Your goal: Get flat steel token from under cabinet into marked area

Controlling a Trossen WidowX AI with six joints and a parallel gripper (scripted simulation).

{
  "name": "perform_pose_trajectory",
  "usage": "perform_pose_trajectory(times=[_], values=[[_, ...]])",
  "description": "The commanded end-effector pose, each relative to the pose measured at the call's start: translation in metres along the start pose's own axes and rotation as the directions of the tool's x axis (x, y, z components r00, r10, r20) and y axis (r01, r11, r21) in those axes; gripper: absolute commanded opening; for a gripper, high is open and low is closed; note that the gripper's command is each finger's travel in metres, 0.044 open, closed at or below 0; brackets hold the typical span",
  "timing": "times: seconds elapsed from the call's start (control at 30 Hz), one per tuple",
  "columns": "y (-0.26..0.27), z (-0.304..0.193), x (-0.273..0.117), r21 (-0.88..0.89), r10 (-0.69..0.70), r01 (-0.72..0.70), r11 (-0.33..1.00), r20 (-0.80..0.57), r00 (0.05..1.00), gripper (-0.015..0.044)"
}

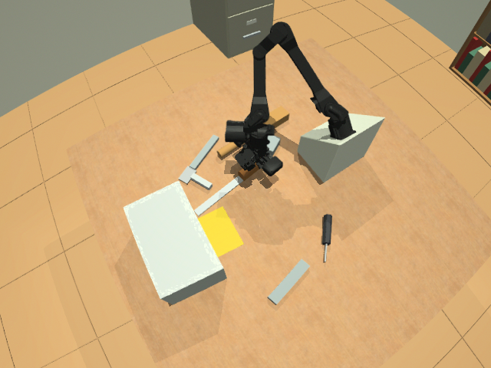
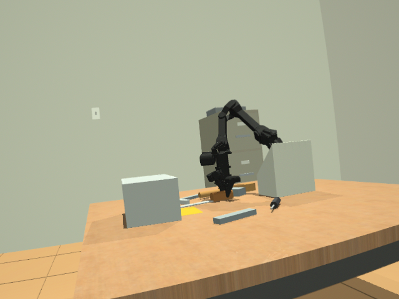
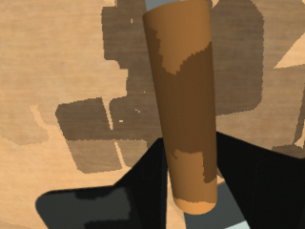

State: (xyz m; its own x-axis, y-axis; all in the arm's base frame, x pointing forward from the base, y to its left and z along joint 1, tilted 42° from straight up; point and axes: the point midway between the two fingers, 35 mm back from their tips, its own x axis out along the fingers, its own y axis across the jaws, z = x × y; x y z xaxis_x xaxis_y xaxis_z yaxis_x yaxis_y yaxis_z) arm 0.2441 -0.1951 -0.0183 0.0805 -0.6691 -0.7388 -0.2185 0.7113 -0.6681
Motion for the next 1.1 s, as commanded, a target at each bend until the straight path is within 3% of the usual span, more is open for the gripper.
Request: perform_pose_trajectory(times=[0.0,0.2,0.43,0.63,0.73,1.07], values=[[0.0006,-0.0088,0.0011,-0.004,0.006,-0.006,1.0,-0.004,1.0,0.0],[-0.0009,-0.0076,-0.0001,0.0,0.002,-0.002,1.0,-0.001,1.0,0.0],[-0.0007,-0.0078,0.0002,0.0,0.002,-0.002,1.0,-0.001,1.0,0.0184],[-0.0007,-0.0078,0.0002,0.0,0.002,-0.002,1.0,0.0,1.0,0.02],[-0.0008,-0.0077,0.0001,0.0,0.005,-0.005,1.0,-0.004,1.0,0.027],[-0.0007,-0.0072,-0.0011,-0.006,0.005,-0.005,1.0,-0.004,1.0,0.027]])
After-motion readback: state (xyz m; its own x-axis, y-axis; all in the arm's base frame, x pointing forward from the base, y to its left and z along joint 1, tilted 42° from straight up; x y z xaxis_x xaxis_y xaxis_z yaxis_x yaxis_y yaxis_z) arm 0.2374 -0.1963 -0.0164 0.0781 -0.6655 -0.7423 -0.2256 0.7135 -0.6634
